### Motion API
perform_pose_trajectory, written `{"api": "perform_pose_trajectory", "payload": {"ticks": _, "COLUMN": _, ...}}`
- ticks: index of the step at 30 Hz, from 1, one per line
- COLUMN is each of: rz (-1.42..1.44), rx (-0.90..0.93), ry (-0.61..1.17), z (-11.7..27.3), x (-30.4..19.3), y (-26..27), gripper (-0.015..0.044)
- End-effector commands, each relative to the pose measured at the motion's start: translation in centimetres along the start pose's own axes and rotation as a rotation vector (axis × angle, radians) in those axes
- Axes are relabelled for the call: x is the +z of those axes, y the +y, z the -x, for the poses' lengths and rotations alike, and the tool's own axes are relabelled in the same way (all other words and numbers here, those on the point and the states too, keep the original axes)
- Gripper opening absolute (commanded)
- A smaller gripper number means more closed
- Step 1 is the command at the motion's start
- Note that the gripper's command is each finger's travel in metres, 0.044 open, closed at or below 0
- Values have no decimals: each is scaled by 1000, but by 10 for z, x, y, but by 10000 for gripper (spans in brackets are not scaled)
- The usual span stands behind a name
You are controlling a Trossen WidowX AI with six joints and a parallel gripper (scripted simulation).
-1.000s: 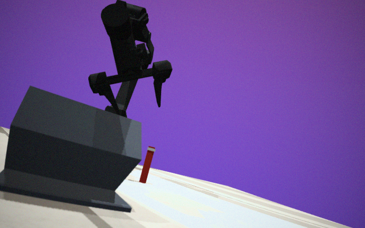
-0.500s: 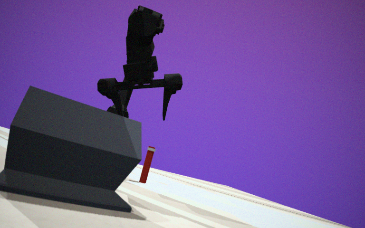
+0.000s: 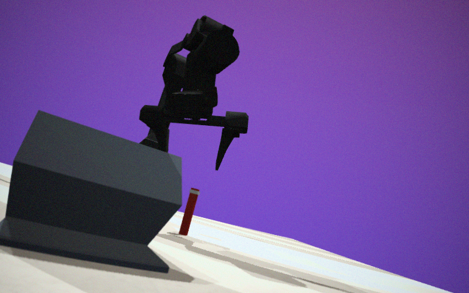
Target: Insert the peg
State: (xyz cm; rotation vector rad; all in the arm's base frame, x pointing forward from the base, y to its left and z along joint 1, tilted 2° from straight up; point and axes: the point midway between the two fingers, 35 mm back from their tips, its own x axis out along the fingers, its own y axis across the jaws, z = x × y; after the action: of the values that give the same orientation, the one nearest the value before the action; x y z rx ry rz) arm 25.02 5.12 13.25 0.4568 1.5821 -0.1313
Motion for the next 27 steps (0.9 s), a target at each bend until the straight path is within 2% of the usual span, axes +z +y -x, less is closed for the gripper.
{"api": "perform_pose_trajectory", "payload": {"ticks": 1, "rz": -27, "rx": -40, "ry": -14, "z": -4, "x": 1, "y": 6, "gripper": 440}}
{"api": "perform_pose_trajectory", "payload": {"ticks": 13, "rz": -101, "rx": -151, "ry": -76, "z": -15, "x": -1, "y": 23, "gripper": 440}}
{"api": "perform_pose_trajectory", "payload": {"ticks": 27, "rz": -102, "rx": -152, "ry": -77, "z": -30, "x": 1, "y": 21, "gripper": 440}}
